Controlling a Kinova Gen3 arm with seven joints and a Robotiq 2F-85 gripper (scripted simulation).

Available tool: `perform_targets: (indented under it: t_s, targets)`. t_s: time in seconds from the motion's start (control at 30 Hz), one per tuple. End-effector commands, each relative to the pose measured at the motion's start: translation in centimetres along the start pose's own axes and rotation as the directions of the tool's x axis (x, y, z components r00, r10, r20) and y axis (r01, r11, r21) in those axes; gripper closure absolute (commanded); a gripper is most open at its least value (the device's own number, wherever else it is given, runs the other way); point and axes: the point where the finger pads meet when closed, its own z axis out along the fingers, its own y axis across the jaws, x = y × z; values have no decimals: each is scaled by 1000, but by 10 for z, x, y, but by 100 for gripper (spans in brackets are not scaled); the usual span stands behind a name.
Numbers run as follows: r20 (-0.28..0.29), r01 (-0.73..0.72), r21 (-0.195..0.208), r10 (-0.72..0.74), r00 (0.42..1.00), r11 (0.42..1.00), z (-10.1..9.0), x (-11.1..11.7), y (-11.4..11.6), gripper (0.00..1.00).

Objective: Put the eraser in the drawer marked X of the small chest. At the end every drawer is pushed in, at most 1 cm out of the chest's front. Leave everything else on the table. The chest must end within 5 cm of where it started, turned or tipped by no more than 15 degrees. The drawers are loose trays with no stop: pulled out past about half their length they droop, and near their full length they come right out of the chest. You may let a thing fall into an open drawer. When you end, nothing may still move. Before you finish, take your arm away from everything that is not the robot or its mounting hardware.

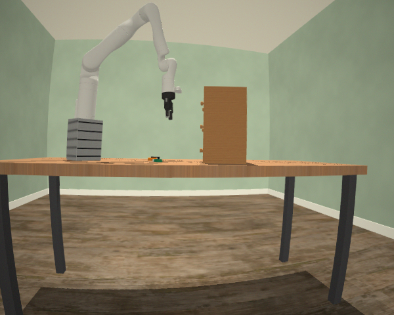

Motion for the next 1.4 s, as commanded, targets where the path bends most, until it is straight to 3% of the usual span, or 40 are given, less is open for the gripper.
perform_targets:
  t_s: [0.0,0.53,1.37]
  targets:
    - [4,-12,2,12,1000,1000,-1,4,3,0]
    - [49,-12,2,12,999,1000,-5,2,3,0]
    - [60,-12,2,12,998,1000,-6,1,3,0]
